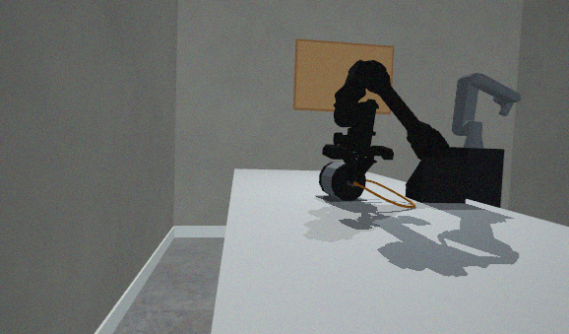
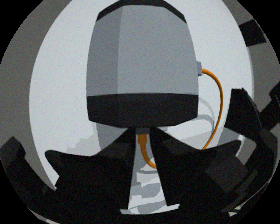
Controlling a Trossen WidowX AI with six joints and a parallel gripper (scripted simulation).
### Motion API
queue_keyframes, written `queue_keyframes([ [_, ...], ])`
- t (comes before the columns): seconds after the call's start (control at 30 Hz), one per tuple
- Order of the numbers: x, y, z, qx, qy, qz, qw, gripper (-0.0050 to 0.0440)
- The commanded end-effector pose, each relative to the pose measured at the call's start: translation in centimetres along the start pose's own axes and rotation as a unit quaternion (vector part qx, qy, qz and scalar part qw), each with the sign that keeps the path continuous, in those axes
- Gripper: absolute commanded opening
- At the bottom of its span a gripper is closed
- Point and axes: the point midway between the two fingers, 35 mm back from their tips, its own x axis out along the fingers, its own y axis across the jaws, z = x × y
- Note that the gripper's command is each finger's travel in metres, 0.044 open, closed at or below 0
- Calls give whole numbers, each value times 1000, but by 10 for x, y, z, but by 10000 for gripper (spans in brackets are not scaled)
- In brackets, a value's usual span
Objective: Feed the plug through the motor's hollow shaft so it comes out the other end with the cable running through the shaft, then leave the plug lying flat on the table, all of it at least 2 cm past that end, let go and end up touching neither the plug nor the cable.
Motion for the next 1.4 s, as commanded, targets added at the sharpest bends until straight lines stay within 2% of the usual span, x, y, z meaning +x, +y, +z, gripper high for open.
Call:
queue_keyframes([
  [0.0,0,0,1,0,-1,2,1000,0],
  [1.37,1,0,6,0,-1,2,1000,0],
])
